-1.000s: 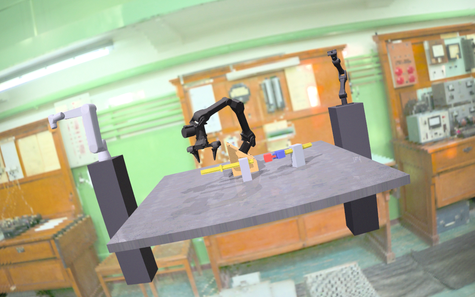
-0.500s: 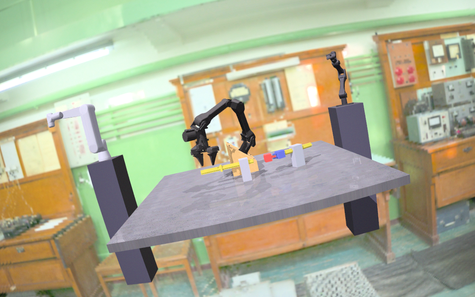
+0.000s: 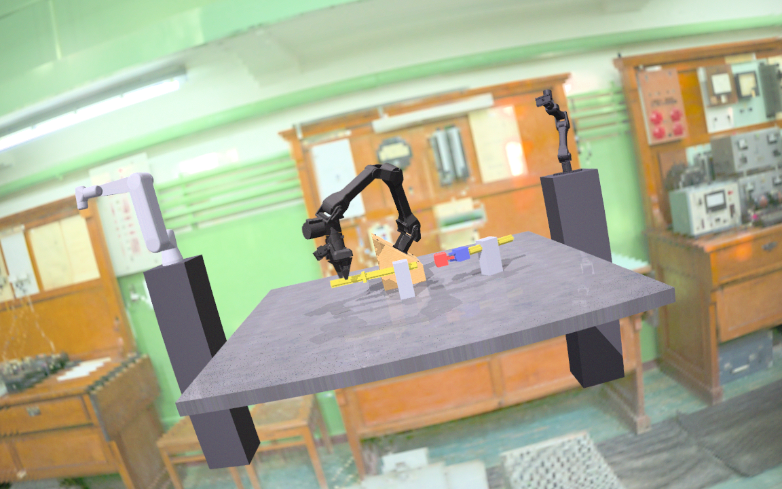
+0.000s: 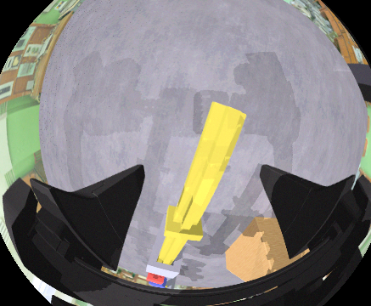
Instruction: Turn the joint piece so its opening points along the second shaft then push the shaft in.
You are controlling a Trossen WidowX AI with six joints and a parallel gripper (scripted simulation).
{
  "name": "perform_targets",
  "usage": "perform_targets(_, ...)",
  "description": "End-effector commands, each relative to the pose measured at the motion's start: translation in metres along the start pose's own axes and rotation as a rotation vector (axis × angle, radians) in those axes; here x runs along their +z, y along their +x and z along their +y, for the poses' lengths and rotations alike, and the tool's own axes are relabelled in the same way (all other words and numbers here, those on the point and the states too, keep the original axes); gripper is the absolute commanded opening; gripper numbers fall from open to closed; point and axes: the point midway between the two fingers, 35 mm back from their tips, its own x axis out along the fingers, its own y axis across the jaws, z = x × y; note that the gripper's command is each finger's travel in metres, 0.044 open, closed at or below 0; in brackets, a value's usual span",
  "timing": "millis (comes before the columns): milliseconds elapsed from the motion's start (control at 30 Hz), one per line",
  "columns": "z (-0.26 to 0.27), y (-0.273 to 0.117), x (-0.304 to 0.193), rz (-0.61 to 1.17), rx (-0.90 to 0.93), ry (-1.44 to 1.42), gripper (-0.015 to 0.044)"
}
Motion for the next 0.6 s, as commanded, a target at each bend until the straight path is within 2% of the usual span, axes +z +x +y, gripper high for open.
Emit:
perform_targets(0, -0.002, 0.008, -0.003, 0.004, 0.016, 0.166, 0.0440)
perform_targets(133, -0.003, 0.012, -0.004, 0.005, 0.025, 0.278, 0.0440)
perform_targets(567, -0.002, 0.020, -0.004, 0.005, 0.025, 0.284, 0.0440)
